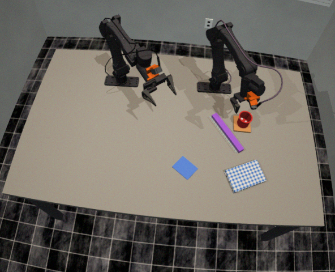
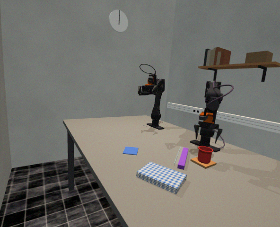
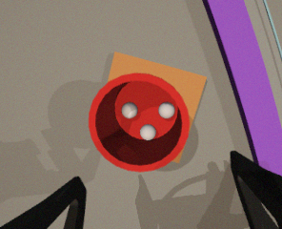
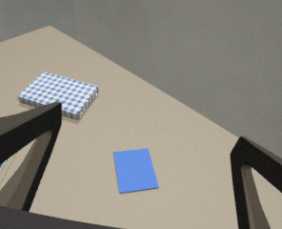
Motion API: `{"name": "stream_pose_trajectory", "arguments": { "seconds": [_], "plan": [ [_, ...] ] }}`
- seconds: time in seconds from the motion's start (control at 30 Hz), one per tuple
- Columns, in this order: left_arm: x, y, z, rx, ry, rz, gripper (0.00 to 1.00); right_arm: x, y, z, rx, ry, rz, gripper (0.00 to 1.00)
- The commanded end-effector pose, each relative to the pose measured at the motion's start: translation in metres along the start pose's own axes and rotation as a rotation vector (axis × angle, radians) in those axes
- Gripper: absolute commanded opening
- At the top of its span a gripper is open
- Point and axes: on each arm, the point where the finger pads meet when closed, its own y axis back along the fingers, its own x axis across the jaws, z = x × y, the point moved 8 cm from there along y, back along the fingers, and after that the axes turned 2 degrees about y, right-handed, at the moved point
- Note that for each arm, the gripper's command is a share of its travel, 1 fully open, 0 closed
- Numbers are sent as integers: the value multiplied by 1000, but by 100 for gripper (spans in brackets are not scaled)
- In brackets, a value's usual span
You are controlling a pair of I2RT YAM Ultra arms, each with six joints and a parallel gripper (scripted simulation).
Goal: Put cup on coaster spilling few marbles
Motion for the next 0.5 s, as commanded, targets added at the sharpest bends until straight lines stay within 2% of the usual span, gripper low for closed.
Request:
{"name": "stream_pose_trajectory", "arguments": {
  "seconds": [0.0,0.03,0.23,0.47],
  "plan": [
    [-2,1,2,-123,159,2,100,-27,15,8,-26,20,-58,100],
    [-2,1,2,-123,159,2,100,-27,15,8,-26,20,-58,100],
    [-3,-6,-17,-205,312,-20,100,-108,56,28,-109,32,-307,100],
    [-4,-11,-32,-205,337,-23,100,-166,108,38,-156,47,-536,100]
  ]
}}
